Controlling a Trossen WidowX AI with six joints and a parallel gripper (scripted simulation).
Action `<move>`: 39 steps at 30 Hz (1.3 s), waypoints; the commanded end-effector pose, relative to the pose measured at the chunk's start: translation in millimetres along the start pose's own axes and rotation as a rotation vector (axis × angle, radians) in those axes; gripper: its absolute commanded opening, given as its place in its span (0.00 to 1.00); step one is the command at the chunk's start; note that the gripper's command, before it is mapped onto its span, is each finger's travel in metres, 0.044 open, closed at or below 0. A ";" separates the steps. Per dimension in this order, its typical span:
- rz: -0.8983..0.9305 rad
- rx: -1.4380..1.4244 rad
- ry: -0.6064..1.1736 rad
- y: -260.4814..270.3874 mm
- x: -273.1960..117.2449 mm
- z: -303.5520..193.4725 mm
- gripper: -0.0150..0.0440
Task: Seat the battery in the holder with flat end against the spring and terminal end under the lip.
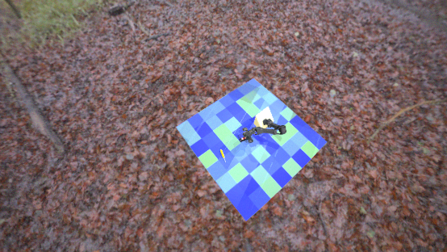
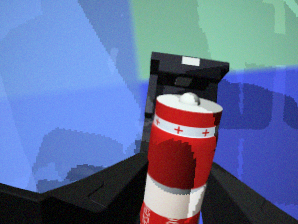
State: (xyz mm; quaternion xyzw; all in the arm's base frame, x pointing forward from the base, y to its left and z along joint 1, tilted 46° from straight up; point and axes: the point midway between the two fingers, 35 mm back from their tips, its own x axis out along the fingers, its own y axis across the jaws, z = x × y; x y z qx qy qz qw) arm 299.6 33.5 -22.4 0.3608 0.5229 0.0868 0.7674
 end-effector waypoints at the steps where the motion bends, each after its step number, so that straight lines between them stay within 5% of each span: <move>1: -0.004 0.001 0.029 -1.3 1.8 -2.6 0.39; 39: -0.035 -0.023 0.228 -3.7 12.1 1.8 0.39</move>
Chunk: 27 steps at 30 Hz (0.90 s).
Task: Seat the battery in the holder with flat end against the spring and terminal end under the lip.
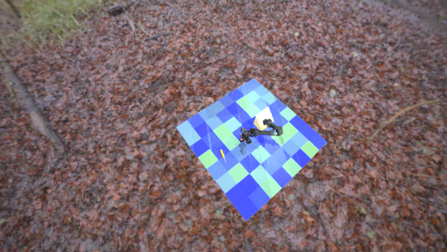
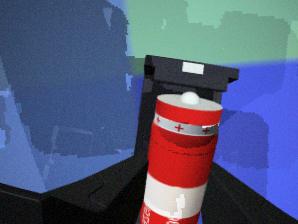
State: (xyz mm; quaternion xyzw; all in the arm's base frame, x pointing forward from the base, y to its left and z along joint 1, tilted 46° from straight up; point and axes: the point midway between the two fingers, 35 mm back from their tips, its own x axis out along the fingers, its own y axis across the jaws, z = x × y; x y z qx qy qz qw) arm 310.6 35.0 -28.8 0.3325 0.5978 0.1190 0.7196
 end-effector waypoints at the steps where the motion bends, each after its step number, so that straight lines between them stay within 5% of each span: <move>1: -0.008 0.007 0.040 -3.1 3.1 -5.4 0.39; 27: -0.015 -0.008 0.179 -1.3 5.2 -4.1 0.39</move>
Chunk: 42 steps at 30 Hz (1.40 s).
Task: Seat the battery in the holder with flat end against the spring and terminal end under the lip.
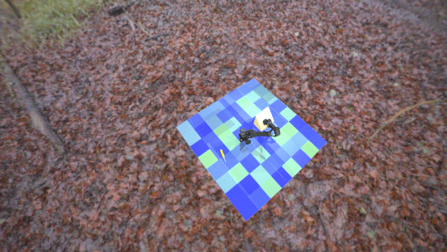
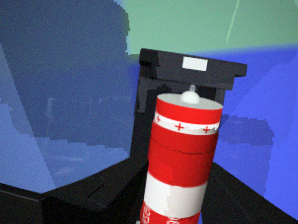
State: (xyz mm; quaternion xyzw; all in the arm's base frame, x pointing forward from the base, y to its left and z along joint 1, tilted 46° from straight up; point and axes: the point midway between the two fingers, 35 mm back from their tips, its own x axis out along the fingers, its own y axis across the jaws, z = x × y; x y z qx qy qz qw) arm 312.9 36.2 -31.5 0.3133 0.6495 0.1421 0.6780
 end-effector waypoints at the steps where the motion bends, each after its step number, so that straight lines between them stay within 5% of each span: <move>1: 0.000 0.006 0.041 -0.8 2.7 -5.3 0.39; 42: -0.007 -0.009 0.151 4.0 3.8 9.1 0.39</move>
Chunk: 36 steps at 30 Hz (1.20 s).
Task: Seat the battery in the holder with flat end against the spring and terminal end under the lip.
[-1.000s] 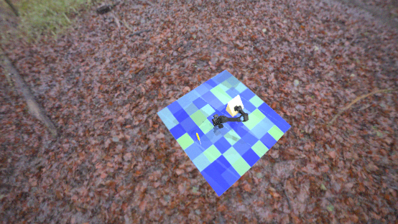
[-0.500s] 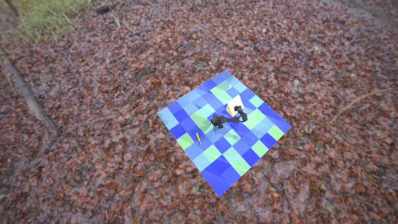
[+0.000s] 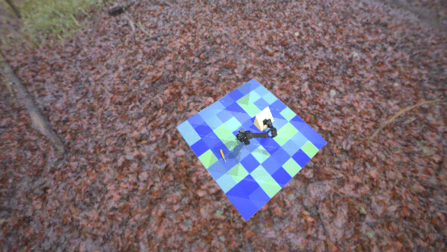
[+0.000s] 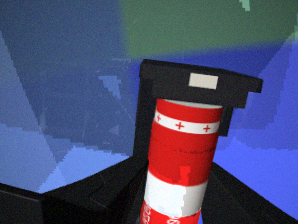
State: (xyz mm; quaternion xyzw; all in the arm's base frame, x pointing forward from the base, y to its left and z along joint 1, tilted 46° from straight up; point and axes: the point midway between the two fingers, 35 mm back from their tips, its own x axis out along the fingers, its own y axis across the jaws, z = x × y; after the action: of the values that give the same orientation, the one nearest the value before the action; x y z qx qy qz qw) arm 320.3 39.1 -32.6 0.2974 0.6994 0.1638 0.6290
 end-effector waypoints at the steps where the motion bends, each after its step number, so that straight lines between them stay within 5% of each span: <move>1: 0.001 -0.004 0.001 0.9 0.0 3.3 0.39; 18: -0.001 -0.005 -0.001 1.2 -0.2 5.8 0.39; 22: -0.001 -0.005 -0.001 1.2 -0.2 5.8 0.56; 36: 0.001 -0.001 0.001 -0.7 -13.5 5.5 0.61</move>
State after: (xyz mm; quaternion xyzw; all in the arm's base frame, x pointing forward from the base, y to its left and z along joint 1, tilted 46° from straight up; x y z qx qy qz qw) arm 326.0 29.9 -23.7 0.2974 0.6991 0.1646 0.6290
